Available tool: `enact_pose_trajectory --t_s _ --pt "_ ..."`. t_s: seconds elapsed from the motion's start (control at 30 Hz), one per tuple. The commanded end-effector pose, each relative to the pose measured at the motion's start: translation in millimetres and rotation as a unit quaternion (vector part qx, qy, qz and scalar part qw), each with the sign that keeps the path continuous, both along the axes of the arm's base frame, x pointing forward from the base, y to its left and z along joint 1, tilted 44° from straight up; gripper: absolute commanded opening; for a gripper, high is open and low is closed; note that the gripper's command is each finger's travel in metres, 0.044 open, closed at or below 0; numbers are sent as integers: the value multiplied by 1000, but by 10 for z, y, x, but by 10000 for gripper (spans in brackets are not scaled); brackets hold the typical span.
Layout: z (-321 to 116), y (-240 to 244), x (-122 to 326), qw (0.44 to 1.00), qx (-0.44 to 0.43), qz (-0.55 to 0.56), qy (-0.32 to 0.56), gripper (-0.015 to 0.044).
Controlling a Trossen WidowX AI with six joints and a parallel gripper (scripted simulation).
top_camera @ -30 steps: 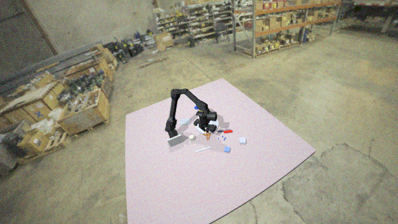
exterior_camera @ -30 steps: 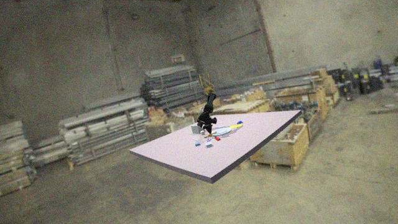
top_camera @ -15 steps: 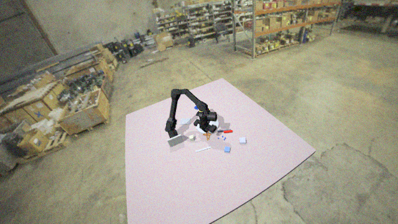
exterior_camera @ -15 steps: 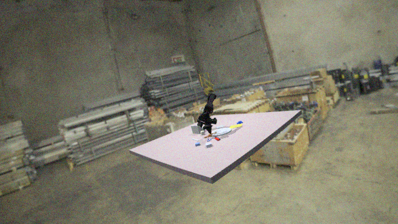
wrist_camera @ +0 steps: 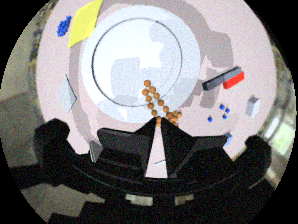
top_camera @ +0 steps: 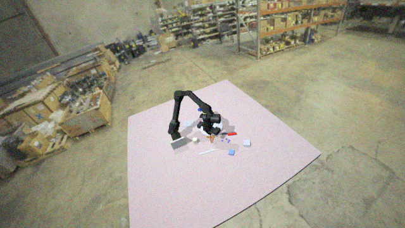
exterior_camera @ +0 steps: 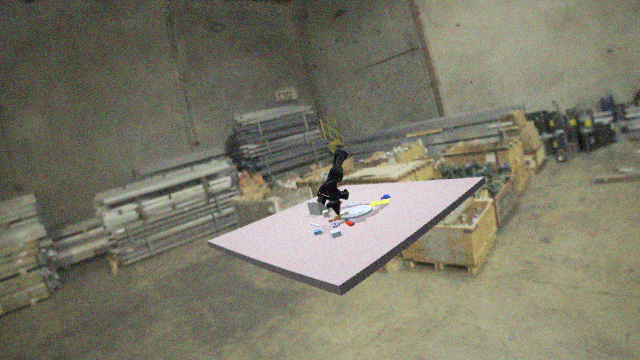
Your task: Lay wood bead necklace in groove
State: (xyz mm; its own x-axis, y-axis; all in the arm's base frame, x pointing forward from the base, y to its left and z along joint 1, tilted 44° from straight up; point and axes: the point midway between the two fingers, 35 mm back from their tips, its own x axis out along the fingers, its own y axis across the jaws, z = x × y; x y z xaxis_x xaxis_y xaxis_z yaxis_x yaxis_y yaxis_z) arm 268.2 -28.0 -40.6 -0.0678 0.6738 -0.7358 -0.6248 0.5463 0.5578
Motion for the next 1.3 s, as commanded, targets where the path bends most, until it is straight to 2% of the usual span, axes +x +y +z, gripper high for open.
enact_pose_trajectory --t_s 0.0,0.47,0.8,1.27 --pt "5 2 1 1000 1 0 -1 0" --pt "9 -1 1 1000 1 0 -1 0" --pt "191 -164 6 1000 4 -1 3 0" --pt "457 129 115 1000 4 -2 3 0"
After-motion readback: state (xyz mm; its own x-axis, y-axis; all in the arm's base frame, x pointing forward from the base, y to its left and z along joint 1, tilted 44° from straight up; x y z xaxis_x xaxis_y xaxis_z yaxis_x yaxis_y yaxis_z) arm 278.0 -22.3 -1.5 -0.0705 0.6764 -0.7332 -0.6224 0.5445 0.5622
